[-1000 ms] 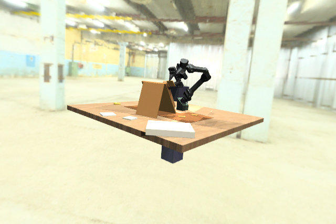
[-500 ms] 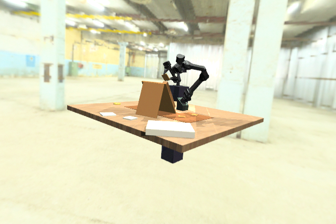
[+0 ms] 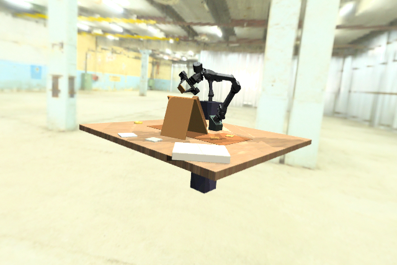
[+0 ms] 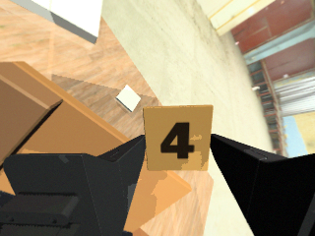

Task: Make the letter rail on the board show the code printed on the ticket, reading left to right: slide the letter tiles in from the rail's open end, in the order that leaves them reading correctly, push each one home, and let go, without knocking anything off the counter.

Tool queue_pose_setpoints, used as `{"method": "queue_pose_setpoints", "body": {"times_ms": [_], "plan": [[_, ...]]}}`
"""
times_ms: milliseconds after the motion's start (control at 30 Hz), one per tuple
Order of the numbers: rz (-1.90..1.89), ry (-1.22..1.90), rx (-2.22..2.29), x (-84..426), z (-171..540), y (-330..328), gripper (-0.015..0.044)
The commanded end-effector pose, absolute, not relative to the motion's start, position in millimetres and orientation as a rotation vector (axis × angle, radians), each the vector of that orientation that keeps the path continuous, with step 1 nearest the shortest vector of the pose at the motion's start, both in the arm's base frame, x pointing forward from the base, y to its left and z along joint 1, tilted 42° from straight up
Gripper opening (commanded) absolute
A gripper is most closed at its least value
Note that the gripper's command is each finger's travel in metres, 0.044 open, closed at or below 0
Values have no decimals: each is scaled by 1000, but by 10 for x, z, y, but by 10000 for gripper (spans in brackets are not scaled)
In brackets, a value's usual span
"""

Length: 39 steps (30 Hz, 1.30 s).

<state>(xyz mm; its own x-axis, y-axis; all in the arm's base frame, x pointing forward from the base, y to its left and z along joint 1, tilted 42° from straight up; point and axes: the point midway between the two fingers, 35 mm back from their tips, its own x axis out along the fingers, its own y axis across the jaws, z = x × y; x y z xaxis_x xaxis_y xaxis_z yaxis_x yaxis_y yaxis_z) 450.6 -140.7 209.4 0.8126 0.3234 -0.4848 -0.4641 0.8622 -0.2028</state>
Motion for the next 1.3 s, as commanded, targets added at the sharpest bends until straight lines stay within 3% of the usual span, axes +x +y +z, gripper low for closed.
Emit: {"method": "queue_pose_setpoints", "body": {"times_ms": [0, 1267], "plan": [[428, 524, -220, 4447, 1716, -1623, 0], [468, 606, 580, 3469, -504, -2393, 0]]}}
